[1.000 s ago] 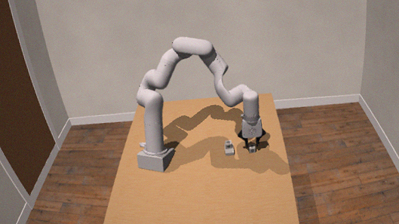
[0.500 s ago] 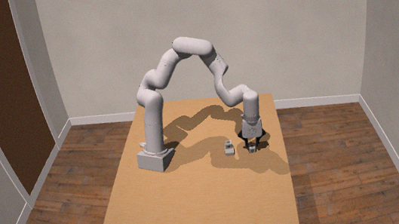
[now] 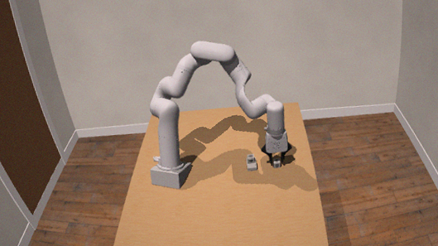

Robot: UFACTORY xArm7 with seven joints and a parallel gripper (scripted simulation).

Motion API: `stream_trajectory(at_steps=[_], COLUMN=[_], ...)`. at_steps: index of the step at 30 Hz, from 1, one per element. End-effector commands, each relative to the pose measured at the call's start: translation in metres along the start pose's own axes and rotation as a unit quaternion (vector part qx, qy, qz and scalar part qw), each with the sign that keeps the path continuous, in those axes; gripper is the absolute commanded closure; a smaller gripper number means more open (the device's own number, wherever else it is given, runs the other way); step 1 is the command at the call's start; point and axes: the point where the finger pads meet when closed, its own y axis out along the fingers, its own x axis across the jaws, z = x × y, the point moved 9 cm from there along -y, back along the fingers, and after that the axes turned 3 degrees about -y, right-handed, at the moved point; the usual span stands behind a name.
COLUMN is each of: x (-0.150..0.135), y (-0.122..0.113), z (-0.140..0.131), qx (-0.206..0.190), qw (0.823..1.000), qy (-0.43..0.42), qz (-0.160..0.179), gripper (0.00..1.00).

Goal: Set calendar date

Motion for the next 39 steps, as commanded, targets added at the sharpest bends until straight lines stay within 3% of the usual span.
stream_trajectory(at_steps=[1, 14, 39], x=[0.001, 0.001, 0.001], y=[0.004, 0.018, 0.019], z=[-0.001, -0.001, -0.001], qx=[0.0, 0.0, 0.0], qw=[1.0, 1.0, 1.0], qy=[0.0, 0.0, 0.0], qz=[-0.002, -0.002, -0.002], gripper=[0.51, 0.51, 0.51])
